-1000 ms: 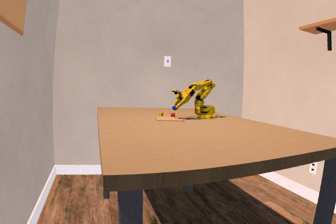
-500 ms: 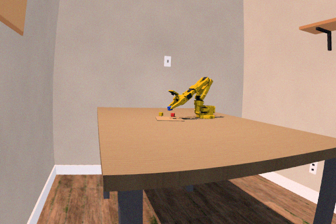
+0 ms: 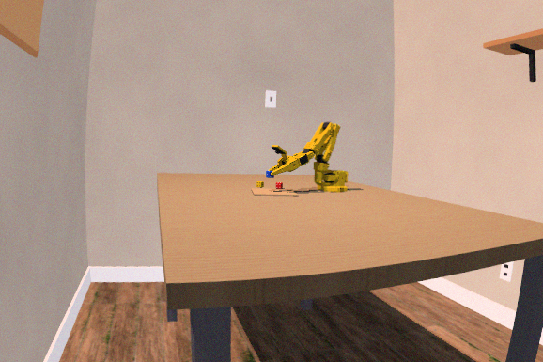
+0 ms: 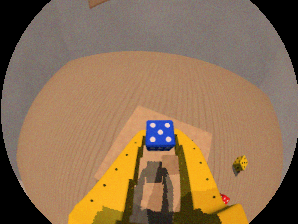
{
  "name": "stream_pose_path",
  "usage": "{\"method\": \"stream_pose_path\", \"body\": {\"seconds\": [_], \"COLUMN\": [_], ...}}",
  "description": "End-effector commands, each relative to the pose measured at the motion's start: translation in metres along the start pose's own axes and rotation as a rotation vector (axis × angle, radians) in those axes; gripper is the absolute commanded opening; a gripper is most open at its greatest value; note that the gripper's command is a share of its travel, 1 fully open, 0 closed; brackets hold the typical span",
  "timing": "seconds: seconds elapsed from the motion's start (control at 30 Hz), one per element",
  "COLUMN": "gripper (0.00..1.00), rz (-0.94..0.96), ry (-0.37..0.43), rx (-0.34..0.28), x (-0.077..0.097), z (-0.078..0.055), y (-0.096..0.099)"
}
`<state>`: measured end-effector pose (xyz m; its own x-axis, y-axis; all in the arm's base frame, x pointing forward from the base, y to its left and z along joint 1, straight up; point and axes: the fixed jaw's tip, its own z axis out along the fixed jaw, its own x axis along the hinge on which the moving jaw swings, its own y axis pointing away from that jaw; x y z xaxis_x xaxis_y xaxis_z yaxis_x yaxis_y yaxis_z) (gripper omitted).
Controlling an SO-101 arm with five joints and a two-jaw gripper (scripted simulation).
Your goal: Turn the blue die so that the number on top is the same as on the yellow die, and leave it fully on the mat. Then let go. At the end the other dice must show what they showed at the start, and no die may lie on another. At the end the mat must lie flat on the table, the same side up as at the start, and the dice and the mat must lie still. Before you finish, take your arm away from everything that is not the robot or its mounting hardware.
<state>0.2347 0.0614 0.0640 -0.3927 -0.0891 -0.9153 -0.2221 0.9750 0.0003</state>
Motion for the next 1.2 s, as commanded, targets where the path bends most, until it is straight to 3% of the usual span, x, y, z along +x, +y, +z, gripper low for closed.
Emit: {"method": "stream_pose_path", "body": {"seconds": [0.0,1.17], "gripper": [0.00,0.00], "rz": [0.012,0.017], "ry": [-0.105,-0.114], "rx": [0.011,0.021], "x": [-0.0202,-0.0196], "z": [0.0008,0.0014], "y": [-0.0030,-0.0059]}}
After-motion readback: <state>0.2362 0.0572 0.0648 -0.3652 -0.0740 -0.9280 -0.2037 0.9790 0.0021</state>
